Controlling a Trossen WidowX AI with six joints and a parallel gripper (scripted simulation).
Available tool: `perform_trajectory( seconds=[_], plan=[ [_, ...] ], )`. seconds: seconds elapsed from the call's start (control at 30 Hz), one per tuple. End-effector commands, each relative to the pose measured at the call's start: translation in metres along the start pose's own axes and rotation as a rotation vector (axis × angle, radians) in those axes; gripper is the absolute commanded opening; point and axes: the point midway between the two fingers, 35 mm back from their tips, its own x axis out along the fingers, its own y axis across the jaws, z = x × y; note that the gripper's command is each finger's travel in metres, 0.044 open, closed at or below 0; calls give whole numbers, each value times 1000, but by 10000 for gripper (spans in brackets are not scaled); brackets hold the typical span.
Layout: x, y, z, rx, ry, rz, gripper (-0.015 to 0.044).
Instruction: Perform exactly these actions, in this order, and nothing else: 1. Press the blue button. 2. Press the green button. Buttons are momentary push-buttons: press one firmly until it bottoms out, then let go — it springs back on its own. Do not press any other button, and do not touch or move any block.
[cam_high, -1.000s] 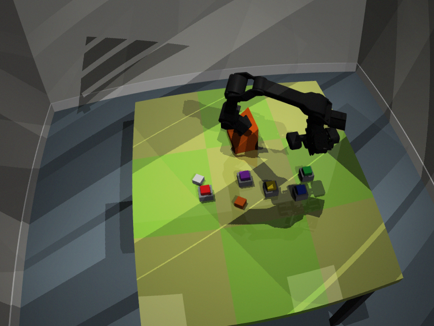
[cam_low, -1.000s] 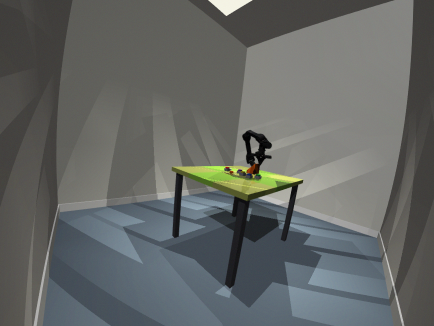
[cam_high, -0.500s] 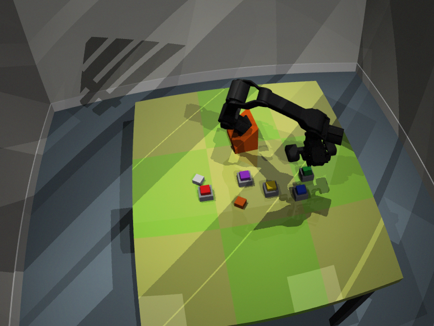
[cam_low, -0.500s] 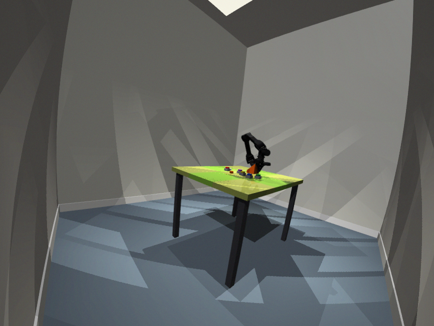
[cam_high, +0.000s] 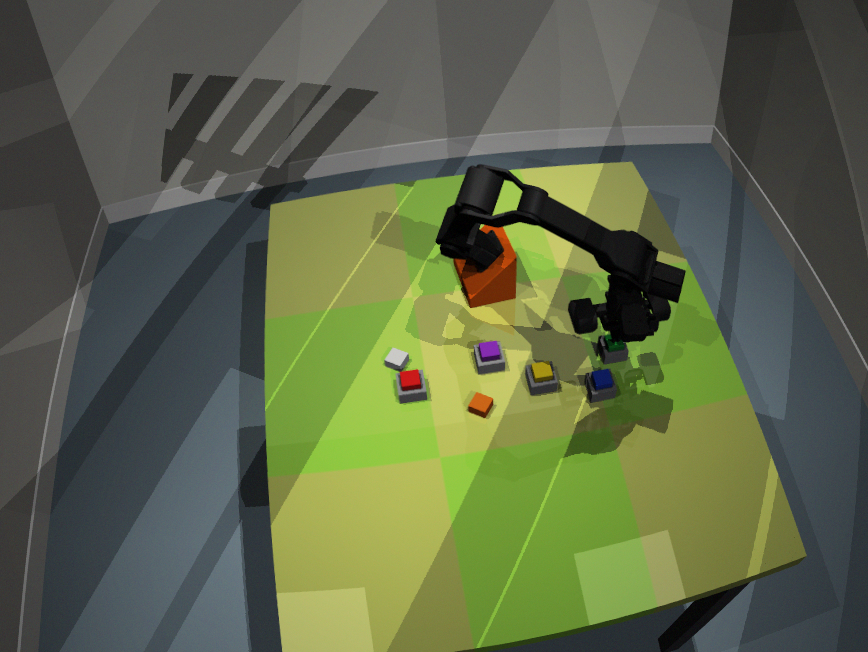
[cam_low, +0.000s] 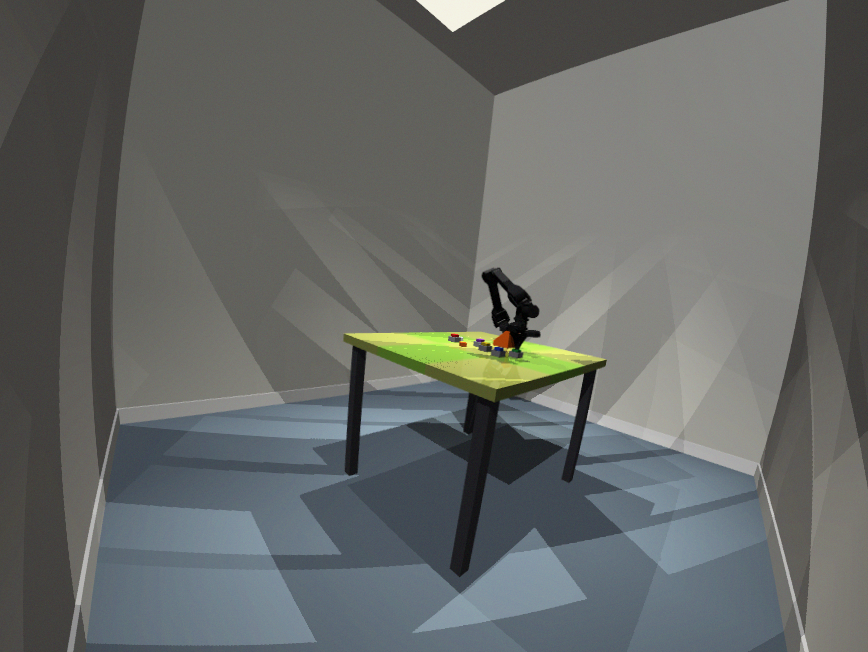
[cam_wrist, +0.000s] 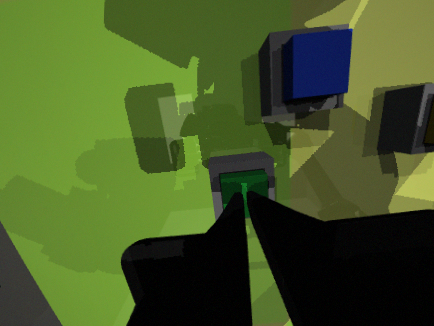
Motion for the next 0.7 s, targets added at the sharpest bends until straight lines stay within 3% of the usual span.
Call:
perform_trajectory(
  seconds=[0.0, 0.67],
  plan=[
    [6, -1, -1, -7, -2, -6, 20],
    [-5, 0, 0, -3, 0, -3, 20]
  ],
)
